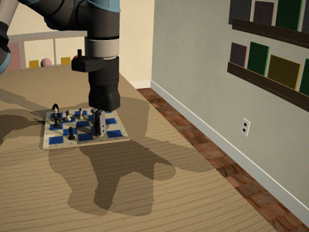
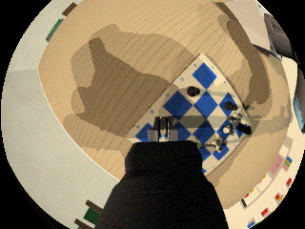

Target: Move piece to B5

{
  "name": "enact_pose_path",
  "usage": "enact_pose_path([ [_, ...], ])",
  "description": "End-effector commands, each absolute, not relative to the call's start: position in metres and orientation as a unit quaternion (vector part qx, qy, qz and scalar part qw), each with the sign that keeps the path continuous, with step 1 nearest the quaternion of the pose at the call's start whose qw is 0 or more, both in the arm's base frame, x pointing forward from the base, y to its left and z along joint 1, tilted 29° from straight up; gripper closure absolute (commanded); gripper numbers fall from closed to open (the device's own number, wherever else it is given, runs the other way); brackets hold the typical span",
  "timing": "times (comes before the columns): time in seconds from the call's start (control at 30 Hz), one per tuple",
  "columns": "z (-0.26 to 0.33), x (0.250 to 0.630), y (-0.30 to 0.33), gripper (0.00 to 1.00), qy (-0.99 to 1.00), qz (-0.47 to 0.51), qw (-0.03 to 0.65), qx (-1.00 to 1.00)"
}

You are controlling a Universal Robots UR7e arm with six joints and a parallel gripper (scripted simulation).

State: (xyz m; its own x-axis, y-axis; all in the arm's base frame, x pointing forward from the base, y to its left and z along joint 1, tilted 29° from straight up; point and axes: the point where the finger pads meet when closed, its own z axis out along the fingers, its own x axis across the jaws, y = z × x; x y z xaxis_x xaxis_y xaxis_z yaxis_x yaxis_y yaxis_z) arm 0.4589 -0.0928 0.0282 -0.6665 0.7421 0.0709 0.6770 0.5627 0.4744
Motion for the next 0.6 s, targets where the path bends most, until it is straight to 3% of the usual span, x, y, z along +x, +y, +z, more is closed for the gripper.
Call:
enact_pose_path([
  [0.0,0.0286,0.4592,-0.0931,1.0,0.881,0.238,0.069,0.403],
  [0.17,0.0286,0.4592,-0.0931,1.0,0.881,0.238,0.069,0.403],
  [0.2,0.0286,0.4592,-0.0931,0.86,0.881,0.238,0.069,0.403],
  [0.33,0.0286,0.4592,-0.0931,0.86,0.881,0.238,0.069,0.403],
  [0.37,0.0286,0.4592,-0.0931,0.73,0.881,0.238,0.069,0.403],
  [0.43,0.0286,0.4592,-0.0931,0.73,0.881,0.238,0.069,0.403],
  [0.47,0.0286,0.4592,-0.0931,0.59,0.881,0.238,0.069,0.403],
  [0.53,0.0286,0.4592,-0.0931,0.59,0.881,0.238,0.069,0.403],
  [0.57,0.0286,0.4592,-0.0931,0.46,0.881,0.238,0.069,0.403],
])
